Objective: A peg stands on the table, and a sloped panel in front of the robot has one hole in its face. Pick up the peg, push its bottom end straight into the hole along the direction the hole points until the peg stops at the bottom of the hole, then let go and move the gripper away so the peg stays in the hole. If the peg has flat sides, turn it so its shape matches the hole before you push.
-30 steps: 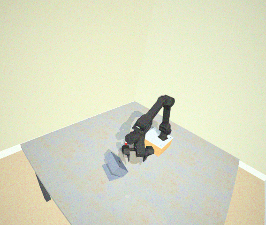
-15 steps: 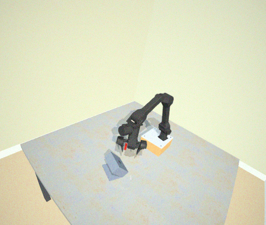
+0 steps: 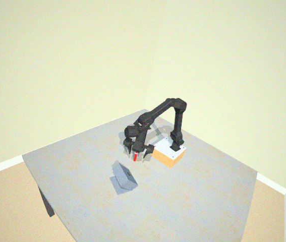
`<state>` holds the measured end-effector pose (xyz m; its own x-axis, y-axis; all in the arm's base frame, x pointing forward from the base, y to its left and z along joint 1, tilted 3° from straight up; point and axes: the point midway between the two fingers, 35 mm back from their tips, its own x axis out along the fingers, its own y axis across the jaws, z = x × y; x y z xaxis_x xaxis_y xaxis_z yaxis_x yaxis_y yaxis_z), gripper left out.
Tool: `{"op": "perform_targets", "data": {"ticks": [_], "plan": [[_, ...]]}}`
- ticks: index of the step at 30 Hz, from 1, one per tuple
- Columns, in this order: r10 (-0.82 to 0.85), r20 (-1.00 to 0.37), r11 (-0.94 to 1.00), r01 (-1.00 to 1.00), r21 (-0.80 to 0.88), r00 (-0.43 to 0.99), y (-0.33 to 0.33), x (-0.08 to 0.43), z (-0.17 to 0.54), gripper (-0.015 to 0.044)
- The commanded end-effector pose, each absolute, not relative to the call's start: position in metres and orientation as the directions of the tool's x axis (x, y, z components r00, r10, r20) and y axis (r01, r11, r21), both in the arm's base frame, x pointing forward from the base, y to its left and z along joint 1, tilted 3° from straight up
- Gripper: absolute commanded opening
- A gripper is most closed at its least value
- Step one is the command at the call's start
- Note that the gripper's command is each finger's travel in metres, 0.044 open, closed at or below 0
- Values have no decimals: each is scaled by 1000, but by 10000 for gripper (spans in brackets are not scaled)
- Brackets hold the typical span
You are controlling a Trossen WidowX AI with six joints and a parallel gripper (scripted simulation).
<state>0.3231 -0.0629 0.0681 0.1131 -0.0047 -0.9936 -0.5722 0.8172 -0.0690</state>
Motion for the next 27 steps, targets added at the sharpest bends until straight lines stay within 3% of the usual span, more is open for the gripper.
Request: {"op": "perform_targets", "data": {"ticks": [1, 11, 27], "plan": [[-22, -996, 845, -531, -67, 90, -77, 310, 66, 440], [-59, -997, 903, -423, -73, 47, -111, 282, 65, 440], [-59, -997, 904, -422, -73, 46, -112, 285, 48, 440]]}}
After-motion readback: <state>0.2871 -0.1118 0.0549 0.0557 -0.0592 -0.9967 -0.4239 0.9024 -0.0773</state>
